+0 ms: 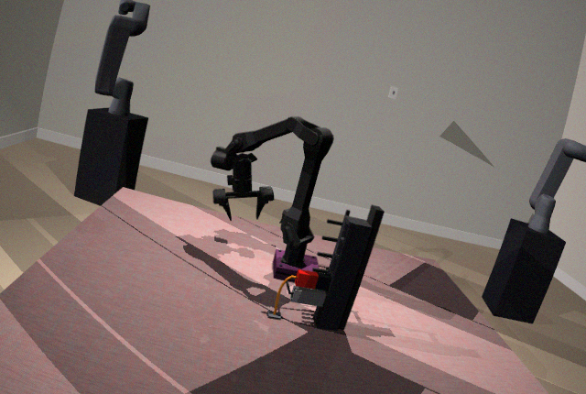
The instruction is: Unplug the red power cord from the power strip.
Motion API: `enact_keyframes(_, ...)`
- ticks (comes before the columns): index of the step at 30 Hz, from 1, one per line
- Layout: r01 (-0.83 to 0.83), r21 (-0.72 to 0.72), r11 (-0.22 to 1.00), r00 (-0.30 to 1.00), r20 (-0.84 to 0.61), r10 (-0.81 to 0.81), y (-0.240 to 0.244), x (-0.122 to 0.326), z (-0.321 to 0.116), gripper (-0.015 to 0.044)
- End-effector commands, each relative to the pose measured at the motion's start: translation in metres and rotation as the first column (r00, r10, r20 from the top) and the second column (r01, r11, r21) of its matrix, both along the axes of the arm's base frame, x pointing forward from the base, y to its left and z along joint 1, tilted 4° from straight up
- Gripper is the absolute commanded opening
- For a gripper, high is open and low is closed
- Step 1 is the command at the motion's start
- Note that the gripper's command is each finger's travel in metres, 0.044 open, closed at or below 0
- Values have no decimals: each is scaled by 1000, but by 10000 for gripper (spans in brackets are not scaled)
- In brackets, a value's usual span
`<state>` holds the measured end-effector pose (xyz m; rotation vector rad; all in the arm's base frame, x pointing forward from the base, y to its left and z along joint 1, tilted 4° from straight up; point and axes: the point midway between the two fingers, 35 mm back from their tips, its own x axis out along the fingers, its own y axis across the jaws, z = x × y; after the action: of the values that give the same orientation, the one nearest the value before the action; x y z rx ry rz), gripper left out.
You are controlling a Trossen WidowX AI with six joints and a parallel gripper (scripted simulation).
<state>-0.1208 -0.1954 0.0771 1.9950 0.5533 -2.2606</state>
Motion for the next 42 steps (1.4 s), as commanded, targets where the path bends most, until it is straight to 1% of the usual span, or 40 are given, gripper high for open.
enact_keyframes(1,-6,-2,1000,1000,0,6,-1,2,0,374)
enact_keyframes(3,-51,-15,999,999,-1,51,-11,14,3,321)
enact_keyframes(9,-255,-76,964,967,0,256,-45,82,13,164)
enact_keyframes(16,-482,-139,865,872,21,489,-55,174,25,160)
enact_keyframes(20,-596,-173,784,792,37,610,-44,228,32,160)
enact_keyframes(23,-698,-189,691,698,37,715,-26,262,38,160)
enact_keyframes(27,-798,-210,565,569,46,821,3,306,46,160)
enact_keyframes(33,-891,-236,389,382,75,921,62,363,55,160)
enact_keyframes(38,-939,-254,234,214,103,971,123,396,63,160)
enact_keyframes(42,-958,-265,107,75,127,989,178,411,69,160)
